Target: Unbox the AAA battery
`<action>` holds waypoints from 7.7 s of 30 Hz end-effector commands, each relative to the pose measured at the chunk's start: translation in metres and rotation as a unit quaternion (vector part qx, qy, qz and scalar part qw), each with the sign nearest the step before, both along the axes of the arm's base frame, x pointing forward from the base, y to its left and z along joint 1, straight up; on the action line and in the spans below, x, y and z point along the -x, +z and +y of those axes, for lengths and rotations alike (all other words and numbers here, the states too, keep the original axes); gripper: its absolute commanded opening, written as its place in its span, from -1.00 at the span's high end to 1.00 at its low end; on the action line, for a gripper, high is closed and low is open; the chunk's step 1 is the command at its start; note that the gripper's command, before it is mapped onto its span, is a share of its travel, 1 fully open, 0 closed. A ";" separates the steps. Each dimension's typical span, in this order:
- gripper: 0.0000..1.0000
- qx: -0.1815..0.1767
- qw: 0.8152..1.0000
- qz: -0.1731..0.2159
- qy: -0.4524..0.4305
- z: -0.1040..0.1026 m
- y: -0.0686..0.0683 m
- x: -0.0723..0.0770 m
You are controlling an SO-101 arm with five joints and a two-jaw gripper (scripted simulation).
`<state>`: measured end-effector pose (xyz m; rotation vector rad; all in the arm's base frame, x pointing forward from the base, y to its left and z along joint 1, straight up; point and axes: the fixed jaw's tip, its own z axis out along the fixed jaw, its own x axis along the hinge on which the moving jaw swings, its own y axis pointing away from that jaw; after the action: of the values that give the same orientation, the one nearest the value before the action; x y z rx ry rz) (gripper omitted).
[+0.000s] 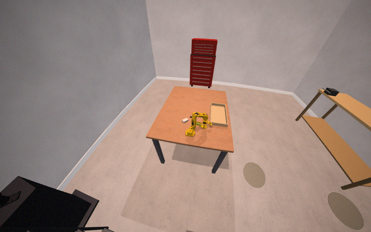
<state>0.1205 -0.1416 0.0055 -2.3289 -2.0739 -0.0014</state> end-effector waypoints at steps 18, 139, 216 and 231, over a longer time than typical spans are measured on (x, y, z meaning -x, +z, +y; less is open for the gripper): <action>0.47 0.009 1.000 -0.007 0.001 -0.003 0.002 0.000; 0.39 0.009 1.000 -0.007 0.001 -0.007 0.072 -0.004; 0.39 0.009 1.000 -0.007 0.001 -0.003 0.066 -0.001; 0.39 0.009 1.000 -0.007 0.001 -0.003 0.066 -0.001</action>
<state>0.1201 -0.1412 0.0642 -2.3096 -2.0565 -0.0025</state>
